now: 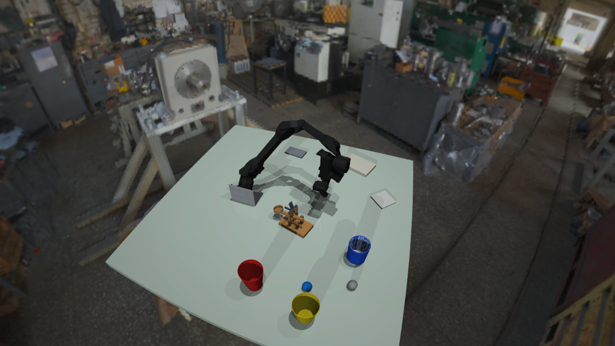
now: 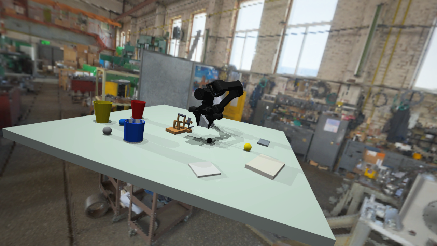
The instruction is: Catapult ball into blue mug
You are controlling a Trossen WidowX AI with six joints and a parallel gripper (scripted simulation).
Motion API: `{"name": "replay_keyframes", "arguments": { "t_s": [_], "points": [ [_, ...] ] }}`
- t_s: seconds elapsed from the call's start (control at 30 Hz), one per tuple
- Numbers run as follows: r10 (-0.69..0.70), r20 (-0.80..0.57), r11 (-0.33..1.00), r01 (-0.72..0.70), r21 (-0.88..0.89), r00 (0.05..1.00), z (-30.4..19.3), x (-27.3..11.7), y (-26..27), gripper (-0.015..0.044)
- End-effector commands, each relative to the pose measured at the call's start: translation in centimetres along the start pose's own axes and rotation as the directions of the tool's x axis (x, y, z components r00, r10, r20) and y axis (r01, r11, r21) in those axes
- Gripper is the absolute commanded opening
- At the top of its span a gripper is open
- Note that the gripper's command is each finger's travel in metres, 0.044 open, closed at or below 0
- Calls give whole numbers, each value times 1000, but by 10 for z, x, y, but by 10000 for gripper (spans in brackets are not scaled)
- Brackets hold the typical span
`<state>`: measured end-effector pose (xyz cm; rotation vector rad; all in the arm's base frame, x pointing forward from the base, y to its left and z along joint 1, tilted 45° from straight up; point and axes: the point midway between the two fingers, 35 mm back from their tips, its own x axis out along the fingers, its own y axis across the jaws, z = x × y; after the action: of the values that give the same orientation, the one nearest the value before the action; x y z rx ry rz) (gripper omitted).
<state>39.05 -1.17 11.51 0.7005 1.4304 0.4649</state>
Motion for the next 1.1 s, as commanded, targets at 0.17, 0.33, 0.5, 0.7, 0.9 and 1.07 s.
{"name": "replay_keyframes", "arguments": {
  "t_s": [0.17,0.33,0.5,0.7,0.9,1.07],
  "points": [
    [32,-20,998,-33,-62,999,-11,21,48,300],
    [32,-20,997,-34,-63,999,-10,36,48,300],
    [32,-19,997,-33,-63,999,-10,38,48,300],
    [32,-19,997,-33,-63,999,-10,47,49,300],
    [32,-19,997,-33,-63,999,-10,57,49,300],
    [33,-19,997,-34,-63,999,-11,65,50,300]
  ]
}}
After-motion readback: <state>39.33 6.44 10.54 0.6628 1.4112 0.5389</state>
